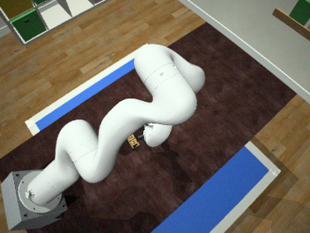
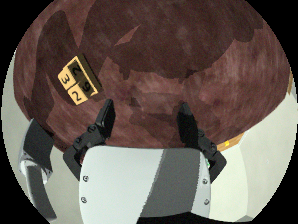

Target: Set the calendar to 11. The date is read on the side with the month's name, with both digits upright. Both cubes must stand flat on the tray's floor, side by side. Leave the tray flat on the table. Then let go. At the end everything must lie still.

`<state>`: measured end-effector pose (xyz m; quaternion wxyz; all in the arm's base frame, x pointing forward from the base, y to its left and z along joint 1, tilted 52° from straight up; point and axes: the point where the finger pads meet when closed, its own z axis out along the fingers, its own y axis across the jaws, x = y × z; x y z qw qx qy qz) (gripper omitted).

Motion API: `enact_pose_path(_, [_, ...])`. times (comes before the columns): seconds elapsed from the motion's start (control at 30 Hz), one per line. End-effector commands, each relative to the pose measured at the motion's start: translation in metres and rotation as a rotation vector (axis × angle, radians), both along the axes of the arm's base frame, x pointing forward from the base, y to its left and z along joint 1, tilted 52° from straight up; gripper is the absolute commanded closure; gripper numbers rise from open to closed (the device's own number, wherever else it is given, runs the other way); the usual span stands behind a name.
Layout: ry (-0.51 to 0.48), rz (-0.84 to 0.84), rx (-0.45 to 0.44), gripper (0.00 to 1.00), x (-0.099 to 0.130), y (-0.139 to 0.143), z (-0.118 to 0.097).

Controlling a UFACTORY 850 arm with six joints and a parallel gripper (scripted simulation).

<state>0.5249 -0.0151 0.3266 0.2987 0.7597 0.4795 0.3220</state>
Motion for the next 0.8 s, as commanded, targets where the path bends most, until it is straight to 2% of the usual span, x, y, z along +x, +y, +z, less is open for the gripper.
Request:
enact_pose_path(0.0, [0.000,-0.005,0.003,0.00,-0.002,0.000,0.002])
enact_pose_path(0.1, [-0.009,-0.040,0.049,0.00,-0.003,0.000,0.001])
enact_pose_path(0.17, [-0.009,-0.040,0.049,0.00,-0.003,0.000,0.001])
enact_pose_path(0.33, [-0.032,-0.139,0.173,0.00,-0.008,-0.002,-0.005])
enact_pose_path(0.43, [-0.032,-0.139,0.173,0.00,-0.018,-0.006,-0.017])
enact_pose_path(0.57, [-0.033,-0.143,0.178,0.00,-0.020,-0.007,-0.018])
enact_pose_path(0.77, [-0.048,-0.206,0.257,0.00,-0.021,-0.007,-0.020])
